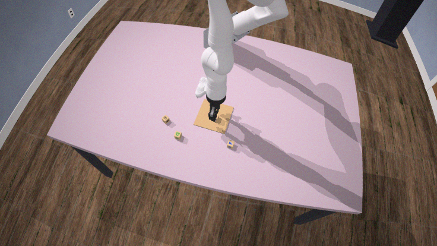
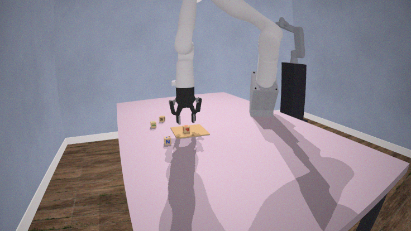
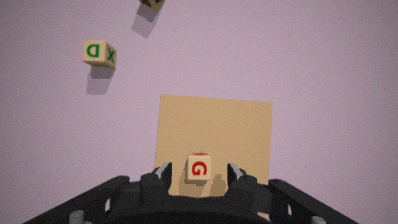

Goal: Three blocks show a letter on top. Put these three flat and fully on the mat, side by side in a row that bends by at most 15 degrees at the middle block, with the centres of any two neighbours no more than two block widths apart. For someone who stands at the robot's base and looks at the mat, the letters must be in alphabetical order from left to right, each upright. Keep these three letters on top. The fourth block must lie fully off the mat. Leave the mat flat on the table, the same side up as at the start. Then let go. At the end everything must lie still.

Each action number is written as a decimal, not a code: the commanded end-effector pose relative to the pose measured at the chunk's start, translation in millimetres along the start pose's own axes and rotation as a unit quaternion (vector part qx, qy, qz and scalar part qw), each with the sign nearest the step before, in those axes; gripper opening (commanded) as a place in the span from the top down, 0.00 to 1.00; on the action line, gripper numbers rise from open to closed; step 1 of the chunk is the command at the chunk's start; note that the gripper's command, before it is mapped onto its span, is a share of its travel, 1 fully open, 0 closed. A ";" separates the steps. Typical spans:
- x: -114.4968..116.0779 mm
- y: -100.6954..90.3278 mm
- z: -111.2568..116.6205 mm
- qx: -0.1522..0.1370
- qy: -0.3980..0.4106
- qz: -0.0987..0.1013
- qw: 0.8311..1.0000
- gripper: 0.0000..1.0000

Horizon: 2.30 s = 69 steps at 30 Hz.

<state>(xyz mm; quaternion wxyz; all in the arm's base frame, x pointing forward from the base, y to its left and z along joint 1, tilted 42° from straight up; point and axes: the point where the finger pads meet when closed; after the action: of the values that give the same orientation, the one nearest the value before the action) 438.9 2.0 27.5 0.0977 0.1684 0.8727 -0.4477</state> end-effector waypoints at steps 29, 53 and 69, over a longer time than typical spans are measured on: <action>-0.7 -0.4 0.7 0.000 0.000 0.001 1.000 0.38; -0.7 0.1 0.7 0.000 0.000 0.001 1.000 0.38; -0.8 21.3 0.7 0.000 0.000 0.001 1.000 0.38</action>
<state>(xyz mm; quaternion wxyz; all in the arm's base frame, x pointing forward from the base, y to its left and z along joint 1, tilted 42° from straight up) 447.6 6.5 14.9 0.0981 0.1730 0.8704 -0.4505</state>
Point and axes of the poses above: the point where the finger pads meet when closed, its own y axis out along the fingers, its own x axis across the jaws, z = x × y
